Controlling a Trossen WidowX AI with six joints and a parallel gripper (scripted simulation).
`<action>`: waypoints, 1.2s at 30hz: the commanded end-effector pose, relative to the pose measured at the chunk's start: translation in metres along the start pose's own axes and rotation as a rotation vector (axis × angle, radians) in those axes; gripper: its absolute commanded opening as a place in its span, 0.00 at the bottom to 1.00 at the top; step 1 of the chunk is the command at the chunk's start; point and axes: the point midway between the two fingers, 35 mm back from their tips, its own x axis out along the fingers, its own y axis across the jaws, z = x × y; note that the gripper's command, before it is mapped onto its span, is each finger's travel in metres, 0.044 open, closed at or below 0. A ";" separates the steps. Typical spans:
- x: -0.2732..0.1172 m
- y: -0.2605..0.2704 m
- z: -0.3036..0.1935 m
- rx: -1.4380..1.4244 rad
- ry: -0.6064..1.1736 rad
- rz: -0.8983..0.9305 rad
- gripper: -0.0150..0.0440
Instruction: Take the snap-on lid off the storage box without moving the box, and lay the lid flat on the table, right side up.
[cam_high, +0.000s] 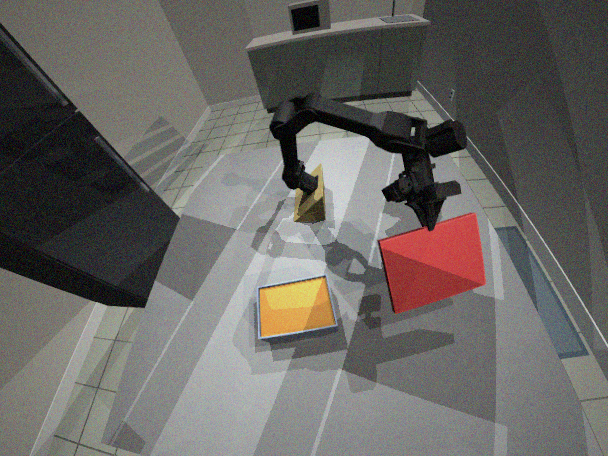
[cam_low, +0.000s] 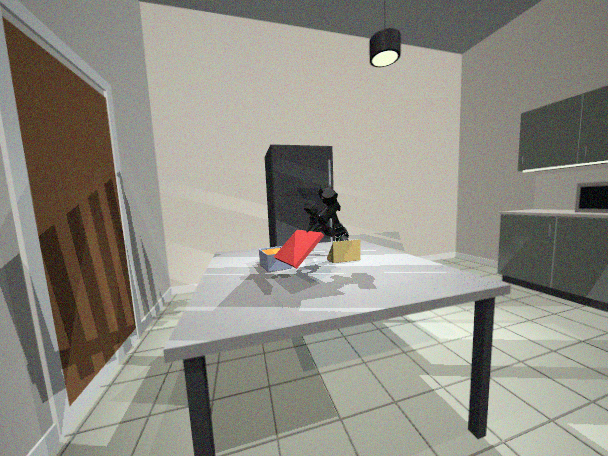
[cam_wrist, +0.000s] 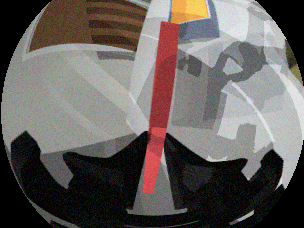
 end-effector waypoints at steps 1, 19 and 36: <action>0.003 -0.004 0.001 0.002 -0.005 0.005 0.25; 0.014 -0.018 0.001 0.002 -0.005 0.005 0.25; 0.023 -0.029 0.002 0.002 -0.006 0.005 0.25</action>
